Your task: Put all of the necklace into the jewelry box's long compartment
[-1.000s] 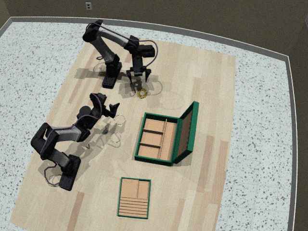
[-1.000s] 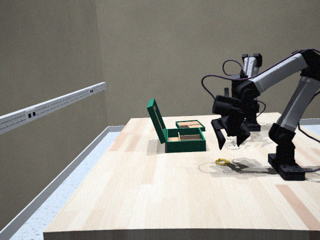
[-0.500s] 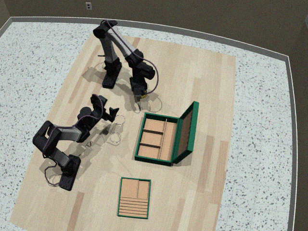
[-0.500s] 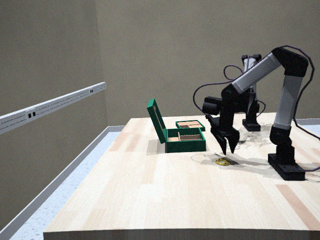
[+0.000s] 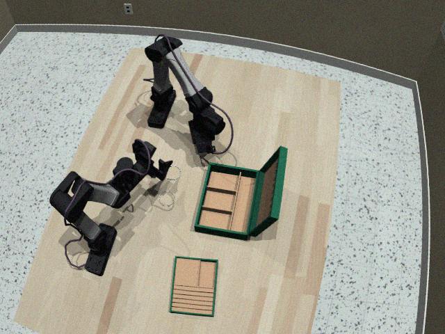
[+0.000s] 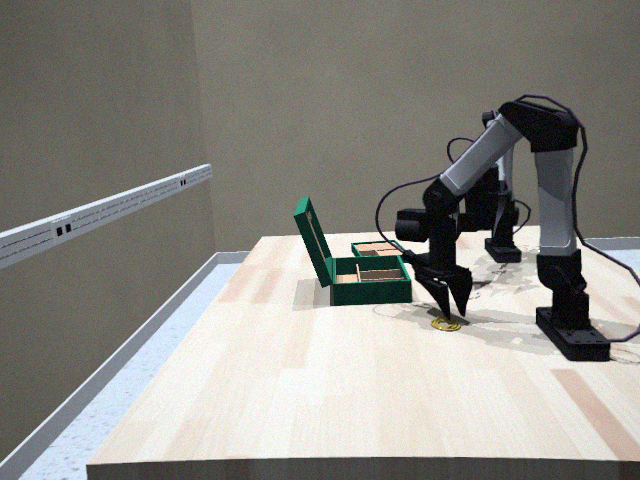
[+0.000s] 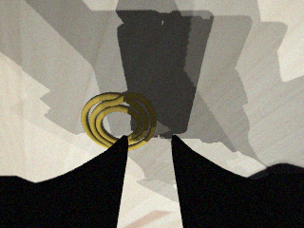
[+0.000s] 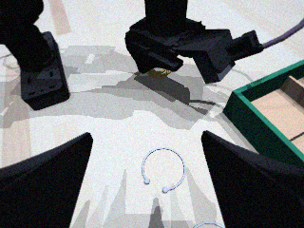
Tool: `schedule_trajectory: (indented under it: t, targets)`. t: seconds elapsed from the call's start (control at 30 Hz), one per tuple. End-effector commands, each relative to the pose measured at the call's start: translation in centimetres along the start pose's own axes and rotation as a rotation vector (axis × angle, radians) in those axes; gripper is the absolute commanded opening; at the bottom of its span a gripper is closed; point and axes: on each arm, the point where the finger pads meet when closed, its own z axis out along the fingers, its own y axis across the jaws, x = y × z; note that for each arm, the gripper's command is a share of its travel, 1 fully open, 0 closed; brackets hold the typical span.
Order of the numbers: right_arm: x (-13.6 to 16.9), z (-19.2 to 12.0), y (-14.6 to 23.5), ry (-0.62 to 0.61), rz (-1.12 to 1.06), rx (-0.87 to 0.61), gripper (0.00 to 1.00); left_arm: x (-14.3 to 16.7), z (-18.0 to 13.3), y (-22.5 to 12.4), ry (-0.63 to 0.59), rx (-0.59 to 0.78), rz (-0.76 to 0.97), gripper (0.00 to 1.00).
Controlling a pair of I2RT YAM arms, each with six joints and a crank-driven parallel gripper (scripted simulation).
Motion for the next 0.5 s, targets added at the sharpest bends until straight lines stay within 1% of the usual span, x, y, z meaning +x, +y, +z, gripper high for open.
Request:
schedule_trajectory:
  t: [0.0,0.3,0.47]
  targets:
    - [-0.4,0.1,0.1,-0.037,0.009,0.004,1.0,-0.4,0.4,0.4,0.003,-0.019,-0.01,0.39]
    - [0.3,-0.1,0.1,-0.034,0.011,0.007,1.0,0.0,1.7,0.2,0.012,-0.013,-0.011,0.39]
    - [0.7,-0.1,0.1,-0.038,0.013,0.01,1.0,-0.5,1.9,0.8,0.001,-0.02,-0.016,0.39]
